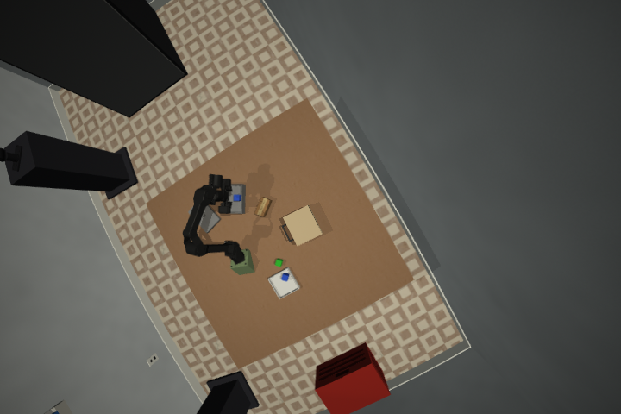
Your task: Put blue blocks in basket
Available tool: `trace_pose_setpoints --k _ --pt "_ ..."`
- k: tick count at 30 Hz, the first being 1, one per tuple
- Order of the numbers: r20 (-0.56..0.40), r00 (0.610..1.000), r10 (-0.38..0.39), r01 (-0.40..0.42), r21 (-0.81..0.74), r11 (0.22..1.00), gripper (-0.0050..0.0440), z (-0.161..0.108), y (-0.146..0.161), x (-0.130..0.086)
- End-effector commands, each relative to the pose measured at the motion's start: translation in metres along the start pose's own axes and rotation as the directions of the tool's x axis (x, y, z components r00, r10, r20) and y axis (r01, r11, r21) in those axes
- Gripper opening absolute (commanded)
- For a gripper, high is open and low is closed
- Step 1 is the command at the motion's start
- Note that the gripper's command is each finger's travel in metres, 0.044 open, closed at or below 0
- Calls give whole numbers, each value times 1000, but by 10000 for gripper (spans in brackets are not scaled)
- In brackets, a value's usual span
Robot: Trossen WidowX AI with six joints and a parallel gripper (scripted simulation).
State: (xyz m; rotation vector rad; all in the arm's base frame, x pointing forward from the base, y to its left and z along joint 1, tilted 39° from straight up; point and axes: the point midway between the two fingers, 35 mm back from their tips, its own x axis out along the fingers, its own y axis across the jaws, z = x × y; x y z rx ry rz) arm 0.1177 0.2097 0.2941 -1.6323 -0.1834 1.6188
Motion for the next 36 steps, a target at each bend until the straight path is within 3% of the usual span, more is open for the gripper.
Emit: trace_pose_setpoints --k 1,9,18,28,36 --pt "-1 1000 13 -13 1 1000 286 -1 2 16" --pt "-1 1000 13 -13 1 1000 286 -1 3 67" --pt "-1 1000 13 -13 1 1000 286 -1 3 70" --pt "-1 1000 13 -13 1 1000 286 -1 4 97" --pt "-1 1000 13 -13 1 1000 286 -1 4 97"
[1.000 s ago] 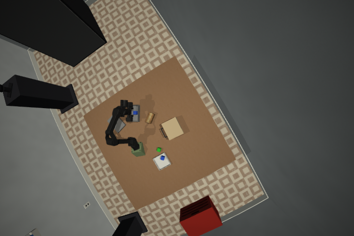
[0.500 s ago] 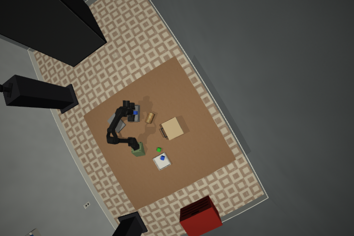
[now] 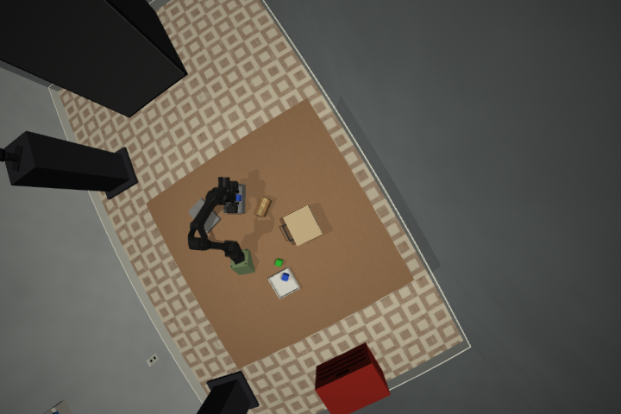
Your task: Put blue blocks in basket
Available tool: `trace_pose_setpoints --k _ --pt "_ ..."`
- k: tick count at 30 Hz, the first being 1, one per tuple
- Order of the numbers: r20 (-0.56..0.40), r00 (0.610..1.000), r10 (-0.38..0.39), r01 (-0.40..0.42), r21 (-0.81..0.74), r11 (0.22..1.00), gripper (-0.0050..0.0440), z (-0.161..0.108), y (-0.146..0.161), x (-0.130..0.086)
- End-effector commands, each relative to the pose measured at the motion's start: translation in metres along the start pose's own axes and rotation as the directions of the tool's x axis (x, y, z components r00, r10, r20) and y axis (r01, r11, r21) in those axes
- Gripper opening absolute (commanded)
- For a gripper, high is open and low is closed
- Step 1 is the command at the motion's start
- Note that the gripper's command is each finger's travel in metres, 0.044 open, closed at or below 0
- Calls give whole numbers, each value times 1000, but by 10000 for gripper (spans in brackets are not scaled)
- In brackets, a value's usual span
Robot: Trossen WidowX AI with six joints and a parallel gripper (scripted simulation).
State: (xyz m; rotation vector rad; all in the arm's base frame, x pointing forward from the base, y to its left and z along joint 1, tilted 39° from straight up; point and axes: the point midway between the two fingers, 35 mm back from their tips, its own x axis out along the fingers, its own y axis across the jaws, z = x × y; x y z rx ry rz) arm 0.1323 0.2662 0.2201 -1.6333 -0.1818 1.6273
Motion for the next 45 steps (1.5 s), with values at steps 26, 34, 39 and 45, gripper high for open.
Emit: trace_pose_setpoints --k 26,34,39,45 --pt "-4 1000 7 -7 3 1000 0 -1 1 -17" --pt "-4 1000 7 -7 3 1000 0 -1 1 -30" --pt "-4 1000 7 -7 3 1000 0 -1 1 -64" --pt "-4 1000 7 -7 3 1000 0 0 1 -104"
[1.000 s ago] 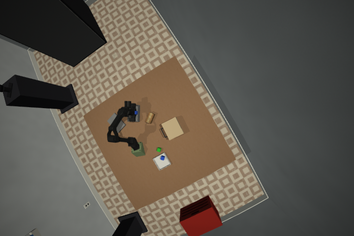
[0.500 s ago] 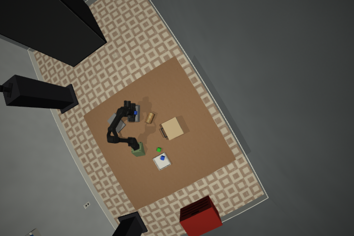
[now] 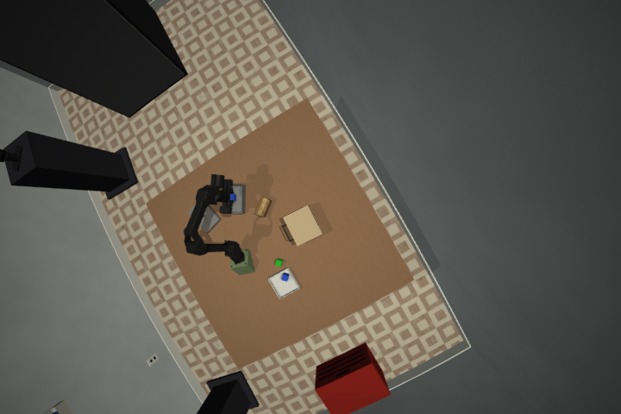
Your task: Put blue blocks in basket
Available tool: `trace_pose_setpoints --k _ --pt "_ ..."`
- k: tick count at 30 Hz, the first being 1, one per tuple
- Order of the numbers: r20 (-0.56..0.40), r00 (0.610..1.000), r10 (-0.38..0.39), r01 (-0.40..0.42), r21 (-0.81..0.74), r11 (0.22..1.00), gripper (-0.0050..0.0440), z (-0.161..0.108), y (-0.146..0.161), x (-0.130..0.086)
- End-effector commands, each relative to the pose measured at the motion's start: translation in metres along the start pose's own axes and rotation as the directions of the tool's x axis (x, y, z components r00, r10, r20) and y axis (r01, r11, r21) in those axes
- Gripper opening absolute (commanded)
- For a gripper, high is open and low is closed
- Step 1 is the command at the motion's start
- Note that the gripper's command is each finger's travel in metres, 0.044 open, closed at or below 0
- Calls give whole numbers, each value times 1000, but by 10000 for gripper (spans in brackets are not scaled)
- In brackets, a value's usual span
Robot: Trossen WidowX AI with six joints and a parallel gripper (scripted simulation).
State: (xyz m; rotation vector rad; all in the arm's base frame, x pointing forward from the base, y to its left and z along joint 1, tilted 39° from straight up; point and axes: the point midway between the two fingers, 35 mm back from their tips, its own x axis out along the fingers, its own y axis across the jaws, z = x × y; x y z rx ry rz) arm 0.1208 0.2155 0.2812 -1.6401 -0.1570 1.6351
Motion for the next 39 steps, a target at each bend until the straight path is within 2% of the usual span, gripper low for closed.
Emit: trace_pose_setpoints --k 1,3,9,10,15,20,22,28,33,37,39 --pt "3 1000 -13 13 -4 1000 0 1 0 -30" --pt "3 1000 -13 13 -4 1000 0 1 0 -43" --pt "3 1000 -13 13 -4 1000 0 1 0 -45" --pt "3 1000 -13 13 -71 997 0 -4 9 -45" --pt "3 1000 -13 12 260 966 0 -54 9 -44" --pt "3 1000 -13 9 561 828 0 -104 10 -44" --pt "3 1000 -13 9 561 828 0 -104 10 -44" --pt "3 1000 -13 5 839 544 0 -160 31 -44" --pt "3 1000 -13 1 971 239 0 -207 50 -44" --pt "3 1000 -13 -3 1000 -25 0 -235 71 -43" --pt "3 1000 -13 -3 1000 -25 0 -235 71 -43"
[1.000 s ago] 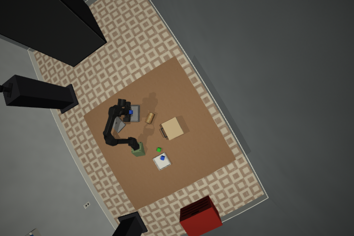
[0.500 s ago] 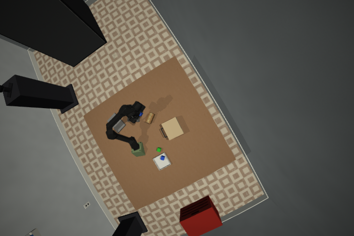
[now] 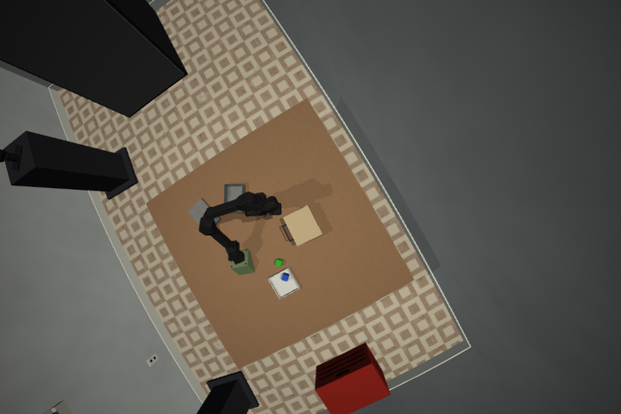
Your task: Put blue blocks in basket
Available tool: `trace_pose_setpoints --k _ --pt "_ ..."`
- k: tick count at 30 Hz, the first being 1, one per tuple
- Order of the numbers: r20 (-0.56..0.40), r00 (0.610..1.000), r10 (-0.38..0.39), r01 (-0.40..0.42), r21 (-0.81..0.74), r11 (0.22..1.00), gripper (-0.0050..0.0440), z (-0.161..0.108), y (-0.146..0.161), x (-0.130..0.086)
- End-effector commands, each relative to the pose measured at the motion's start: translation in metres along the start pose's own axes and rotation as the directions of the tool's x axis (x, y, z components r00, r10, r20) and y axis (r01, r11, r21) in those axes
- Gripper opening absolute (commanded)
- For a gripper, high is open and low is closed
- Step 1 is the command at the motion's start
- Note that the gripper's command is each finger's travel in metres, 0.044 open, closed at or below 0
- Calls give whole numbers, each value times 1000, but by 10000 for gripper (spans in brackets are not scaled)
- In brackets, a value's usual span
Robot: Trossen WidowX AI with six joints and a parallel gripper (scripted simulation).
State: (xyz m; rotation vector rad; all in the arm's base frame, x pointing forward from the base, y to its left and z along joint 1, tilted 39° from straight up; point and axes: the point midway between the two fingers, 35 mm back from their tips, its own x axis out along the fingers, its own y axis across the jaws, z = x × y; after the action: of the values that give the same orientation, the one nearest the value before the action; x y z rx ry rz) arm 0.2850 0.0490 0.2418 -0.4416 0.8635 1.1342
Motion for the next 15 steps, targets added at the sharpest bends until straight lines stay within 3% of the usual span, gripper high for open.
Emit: trace_pose_setpoints --k 1,7,9,15 --pt "8 1000 1 -2 163 987 0 -14 -17 -1" --pt "8 1000 1 -5 534 846 0 -56 -61 -1" --pt "8 1000 1 -5 578 816 0 -63 -68 -1" --pt "8 1000 1 -7 850 526 0 -115 -97 0"
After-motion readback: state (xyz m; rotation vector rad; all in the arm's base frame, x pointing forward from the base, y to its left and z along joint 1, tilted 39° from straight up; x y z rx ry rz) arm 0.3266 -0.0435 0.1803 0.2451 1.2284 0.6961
